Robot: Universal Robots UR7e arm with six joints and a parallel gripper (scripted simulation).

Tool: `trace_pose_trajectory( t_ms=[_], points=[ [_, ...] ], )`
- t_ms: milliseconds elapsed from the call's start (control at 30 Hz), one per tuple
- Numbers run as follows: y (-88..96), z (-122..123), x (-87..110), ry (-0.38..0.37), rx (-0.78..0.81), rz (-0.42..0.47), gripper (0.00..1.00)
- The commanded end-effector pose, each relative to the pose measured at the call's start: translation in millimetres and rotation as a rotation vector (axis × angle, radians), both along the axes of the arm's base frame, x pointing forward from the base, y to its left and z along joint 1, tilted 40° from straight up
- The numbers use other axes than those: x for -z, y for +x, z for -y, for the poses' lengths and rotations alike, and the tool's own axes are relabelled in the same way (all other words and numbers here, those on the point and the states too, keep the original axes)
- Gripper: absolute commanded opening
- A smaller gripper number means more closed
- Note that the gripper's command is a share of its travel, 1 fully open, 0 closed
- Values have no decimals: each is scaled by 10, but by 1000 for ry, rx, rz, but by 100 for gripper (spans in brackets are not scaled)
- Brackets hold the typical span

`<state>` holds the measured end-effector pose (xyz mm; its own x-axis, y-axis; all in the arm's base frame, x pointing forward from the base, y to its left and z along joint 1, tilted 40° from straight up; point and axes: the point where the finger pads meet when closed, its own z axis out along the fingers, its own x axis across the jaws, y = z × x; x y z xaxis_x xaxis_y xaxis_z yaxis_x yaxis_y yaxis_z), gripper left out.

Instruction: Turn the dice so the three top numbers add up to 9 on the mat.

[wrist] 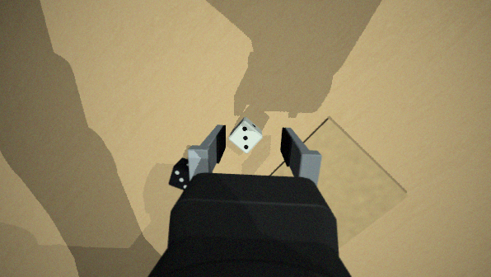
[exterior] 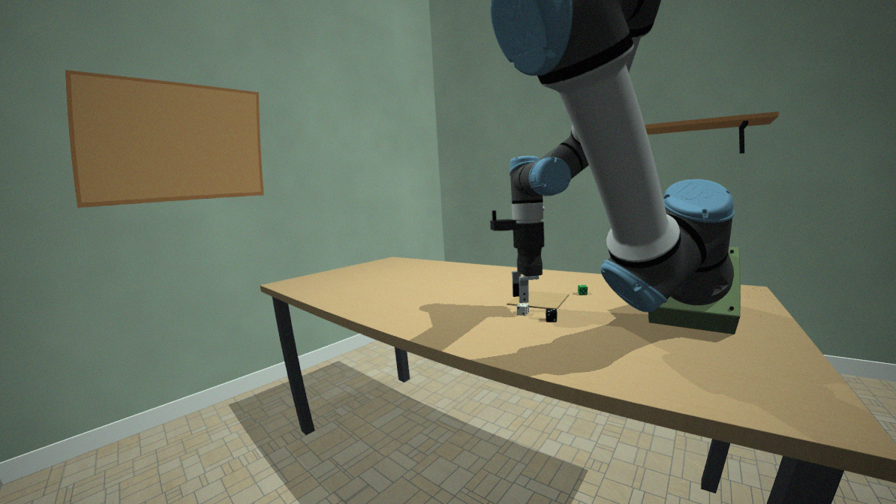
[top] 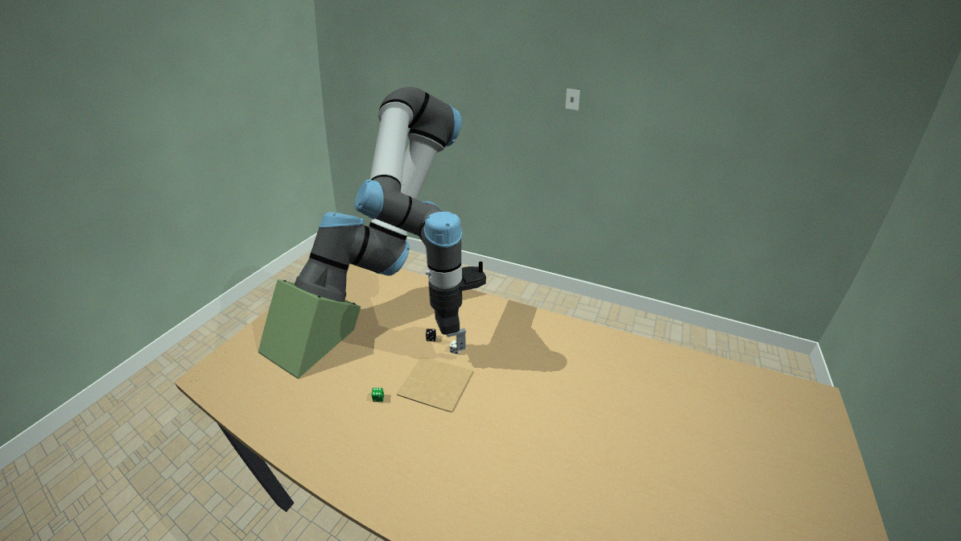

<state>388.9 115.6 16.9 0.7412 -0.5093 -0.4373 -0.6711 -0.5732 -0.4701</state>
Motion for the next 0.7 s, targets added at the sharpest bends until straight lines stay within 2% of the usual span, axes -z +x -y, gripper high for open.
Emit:
trace_pose_trajectory(
  t_ms=[0,500,667],
  points=[
    [3,3,-2,0,0,1,100],
    [1,3,-2,0,0,1,100],
    [-74,-2,-7,0,0,1,100]
  ],
)
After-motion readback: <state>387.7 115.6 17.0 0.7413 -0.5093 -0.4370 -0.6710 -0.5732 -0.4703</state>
